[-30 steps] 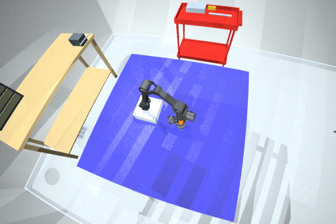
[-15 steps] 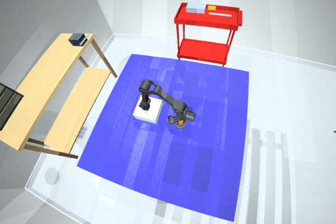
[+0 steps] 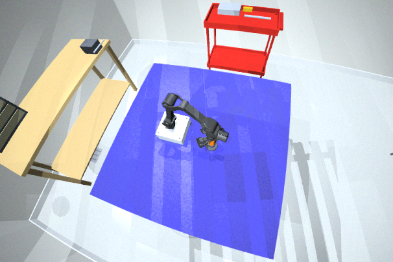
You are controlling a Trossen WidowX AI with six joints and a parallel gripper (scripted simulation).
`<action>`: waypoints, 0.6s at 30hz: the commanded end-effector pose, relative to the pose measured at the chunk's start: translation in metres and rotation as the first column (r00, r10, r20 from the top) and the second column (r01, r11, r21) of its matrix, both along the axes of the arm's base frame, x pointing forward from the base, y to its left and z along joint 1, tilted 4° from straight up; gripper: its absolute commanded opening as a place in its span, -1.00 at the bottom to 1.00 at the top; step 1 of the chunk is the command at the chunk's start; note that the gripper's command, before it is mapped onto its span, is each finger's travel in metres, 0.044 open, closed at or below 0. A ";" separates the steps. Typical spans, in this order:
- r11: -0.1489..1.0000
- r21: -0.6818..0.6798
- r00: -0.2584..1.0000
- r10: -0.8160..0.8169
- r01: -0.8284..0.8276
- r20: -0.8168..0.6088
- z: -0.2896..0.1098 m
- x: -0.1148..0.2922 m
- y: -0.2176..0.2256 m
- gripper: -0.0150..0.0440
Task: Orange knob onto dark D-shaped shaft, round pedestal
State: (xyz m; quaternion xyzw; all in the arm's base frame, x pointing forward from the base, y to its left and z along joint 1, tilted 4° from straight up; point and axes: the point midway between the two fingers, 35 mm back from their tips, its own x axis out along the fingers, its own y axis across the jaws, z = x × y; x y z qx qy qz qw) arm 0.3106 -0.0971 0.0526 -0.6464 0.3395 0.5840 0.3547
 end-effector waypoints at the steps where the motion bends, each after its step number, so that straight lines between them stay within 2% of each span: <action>1: 1.000 -0.001 1.000 0.008 -0.008 0.002 -0.001 0.001 0.000 -0.49; 18: 1.000 -0.001 1.000 0.008 -0.008 0.002 0.002 0.000 0.000 -0.49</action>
